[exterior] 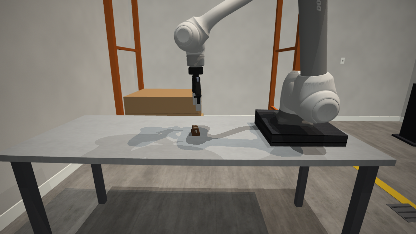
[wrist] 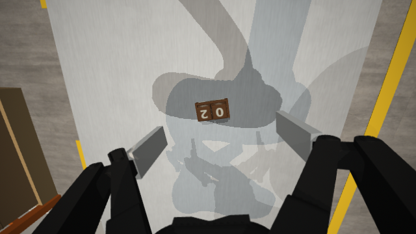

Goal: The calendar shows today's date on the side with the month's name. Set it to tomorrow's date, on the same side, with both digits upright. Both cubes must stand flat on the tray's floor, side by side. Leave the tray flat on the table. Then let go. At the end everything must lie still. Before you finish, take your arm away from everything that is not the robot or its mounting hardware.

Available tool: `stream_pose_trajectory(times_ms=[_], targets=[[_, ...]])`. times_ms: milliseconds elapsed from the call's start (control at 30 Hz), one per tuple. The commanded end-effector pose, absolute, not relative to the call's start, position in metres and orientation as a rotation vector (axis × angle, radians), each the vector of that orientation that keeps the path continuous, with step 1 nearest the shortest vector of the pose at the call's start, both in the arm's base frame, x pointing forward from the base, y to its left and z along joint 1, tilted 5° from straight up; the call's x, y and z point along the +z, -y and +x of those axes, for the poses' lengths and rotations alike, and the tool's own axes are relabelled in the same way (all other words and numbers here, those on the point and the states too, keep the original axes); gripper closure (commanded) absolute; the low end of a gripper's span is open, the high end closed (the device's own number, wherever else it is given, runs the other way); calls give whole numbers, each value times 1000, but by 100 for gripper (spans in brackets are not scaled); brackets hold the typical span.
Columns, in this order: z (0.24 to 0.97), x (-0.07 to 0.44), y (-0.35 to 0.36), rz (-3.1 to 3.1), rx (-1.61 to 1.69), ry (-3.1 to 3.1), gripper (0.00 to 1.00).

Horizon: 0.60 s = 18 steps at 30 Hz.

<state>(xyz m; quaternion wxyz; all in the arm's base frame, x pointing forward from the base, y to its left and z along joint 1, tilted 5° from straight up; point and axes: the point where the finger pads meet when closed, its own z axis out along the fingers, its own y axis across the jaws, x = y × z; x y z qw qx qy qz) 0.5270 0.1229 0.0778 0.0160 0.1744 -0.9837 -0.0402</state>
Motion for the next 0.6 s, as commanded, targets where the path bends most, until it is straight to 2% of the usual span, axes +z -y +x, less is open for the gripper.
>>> stream_pose_trajectory(times_ms=[0, 567], targets=[[533, 80, -126, 539, -126, 3071, 0], [533, 79, -126, 595, -127, 3063, 0]])
